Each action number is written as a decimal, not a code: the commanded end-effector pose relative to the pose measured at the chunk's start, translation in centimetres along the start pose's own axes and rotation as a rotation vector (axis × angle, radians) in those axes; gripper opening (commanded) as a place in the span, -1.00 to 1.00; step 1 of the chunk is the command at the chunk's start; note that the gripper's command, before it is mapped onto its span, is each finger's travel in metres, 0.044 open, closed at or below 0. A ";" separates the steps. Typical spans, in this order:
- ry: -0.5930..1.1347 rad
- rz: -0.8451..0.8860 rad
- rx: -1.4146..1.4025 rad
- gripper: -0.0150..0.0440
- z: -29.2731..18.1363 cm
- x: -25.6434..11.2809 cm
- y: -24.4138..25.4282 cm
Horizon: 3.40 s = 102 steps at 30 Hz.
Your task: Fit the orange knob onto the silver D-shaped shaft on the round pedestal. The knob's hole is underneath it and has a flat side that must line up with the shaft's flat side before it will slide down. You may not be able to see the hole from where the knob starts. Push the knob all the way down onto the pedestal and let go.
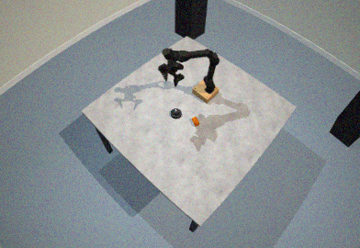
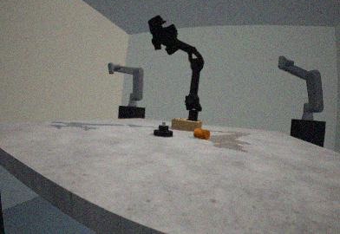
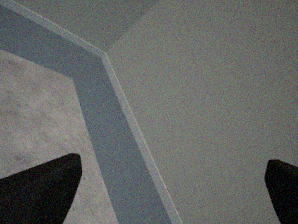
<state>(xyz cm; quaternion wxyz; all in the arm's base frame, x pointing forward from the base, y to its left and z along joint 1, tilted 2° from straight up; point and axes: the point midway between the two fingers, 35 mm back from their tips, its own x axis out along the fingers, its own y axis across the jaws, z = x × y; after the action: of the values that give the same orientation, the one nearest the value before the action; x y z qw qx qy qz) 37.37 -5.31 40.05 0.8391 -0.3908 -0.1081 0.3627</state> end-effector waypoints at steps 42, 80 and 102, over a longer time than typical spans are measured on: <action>1.569 -1.526 2.366 1.00 -8.9 11.8 33.1; 1.340 -2.198 2.144 1.00 -10.5 10.4 39.1; 1.340 -2.198 2.144 1.00 -12.7 10.9 41.5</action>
<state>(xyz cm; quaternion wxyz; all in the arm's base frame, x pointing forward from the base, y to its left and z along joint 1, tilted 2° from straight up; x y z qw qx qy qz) 29.34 12.90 0.38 -0.4410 -0.5030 -0.3235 0.6692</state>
